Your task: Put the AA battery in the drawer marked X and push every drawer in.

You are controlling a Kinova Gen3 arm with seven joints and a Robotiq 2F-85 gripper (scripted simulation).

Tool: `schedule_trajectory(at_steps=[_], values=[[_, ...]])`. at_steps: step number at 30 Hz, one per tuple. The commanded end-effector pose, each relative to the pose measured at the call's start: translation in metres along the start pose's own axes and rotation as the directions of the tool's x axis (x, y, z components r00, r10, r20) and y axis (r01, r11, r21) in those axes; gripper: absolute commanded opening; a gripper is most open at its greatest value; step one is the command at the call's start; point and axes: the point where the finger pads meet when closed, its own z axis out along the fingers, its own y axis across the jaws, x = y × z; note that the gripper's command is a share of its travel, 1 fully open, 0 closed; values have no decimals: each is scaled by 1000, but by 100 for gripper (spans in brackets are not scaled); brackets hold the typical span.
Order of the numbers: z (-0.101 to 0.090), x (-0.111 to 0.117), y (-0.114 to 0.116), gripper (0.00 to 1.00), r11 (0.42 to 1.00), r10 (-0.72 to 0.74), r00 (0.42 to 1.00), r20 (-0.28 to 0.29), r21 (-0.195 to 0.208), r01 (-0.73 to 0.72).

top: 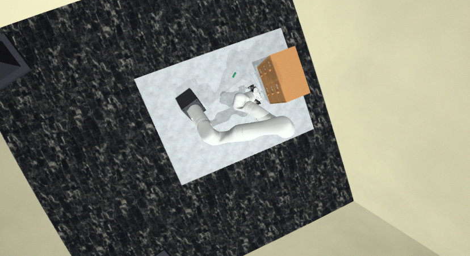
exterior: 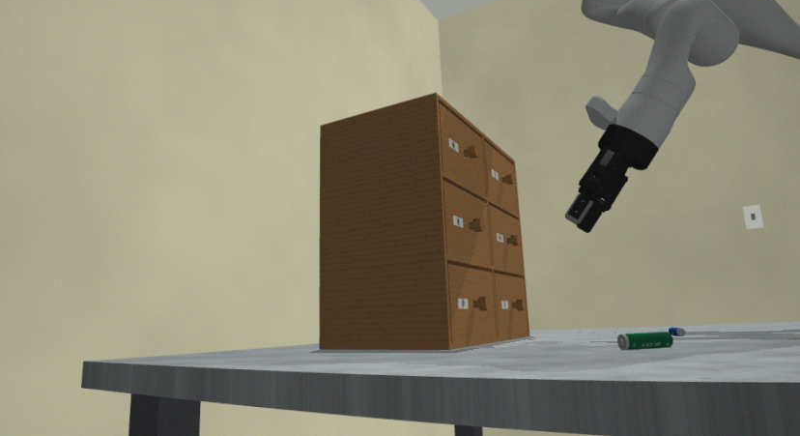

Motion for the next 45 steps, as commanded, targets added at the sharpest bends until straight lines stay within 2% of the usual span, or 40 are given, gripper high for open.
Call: schedule_trajectory(at_steps=[1,4,19,21,36,38,45], values=[[-6,14,2,100,1000,21,1000,-1,2,-21],[-8,14,2,100,1000,22,1000,10,2,-22],[-27,14,1,100,1000,21,986,166,3,-22],[-27,14,1,100,1000,21,986,166,3,-22],[-46,14,1,100,1000,20,950,312,3,-22],[-46,14,1,100,1000,20,950,312,3,-22],[-54,14,2,100,1000,19,926,376,2,-22]])
